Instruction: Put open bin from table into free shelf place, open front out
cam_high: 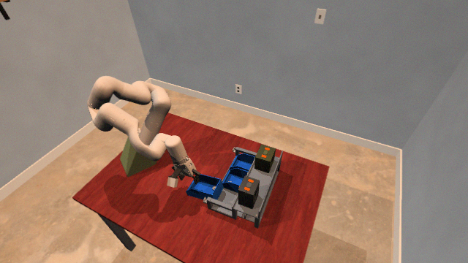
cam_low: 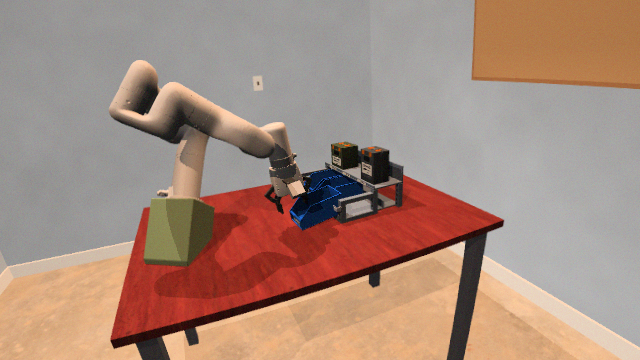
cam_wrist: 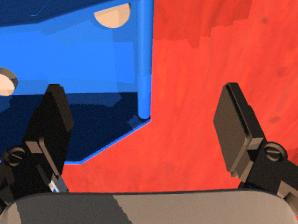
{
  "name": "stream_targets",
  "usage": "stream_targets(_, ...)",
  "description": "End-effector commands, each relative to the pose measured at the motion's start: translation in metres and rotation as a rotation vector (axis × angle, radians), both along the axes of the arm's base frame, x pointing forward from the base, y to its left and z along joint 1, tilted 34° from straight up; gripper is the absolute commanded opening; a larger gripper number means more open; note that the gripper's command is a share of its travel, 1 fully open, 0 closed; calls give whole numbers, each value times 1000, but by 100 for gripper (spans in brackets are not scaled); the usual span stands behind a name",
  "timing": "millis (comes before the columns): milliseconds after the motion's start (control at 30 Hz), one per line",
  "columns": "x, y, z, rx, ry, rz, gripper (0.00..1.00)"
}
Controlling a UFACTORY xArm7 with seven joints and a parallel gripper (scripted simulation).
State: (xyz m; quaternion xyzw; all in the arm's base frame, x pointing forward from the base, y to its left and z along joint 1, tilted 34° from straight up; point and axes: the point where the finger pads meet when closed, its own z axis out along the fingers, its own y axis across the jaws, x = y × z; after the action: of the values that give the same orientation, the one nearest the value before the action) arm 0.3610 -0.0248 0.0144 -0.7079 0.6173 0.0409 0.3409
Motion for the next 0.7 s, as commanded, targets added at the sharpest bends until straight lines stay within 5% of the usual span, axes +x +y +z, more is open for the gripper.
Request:
stream_targets(0,5,11,-20,-3,-4,-5,100)
stream_targets(667,5,9,-17,-4,-6,-7,100)
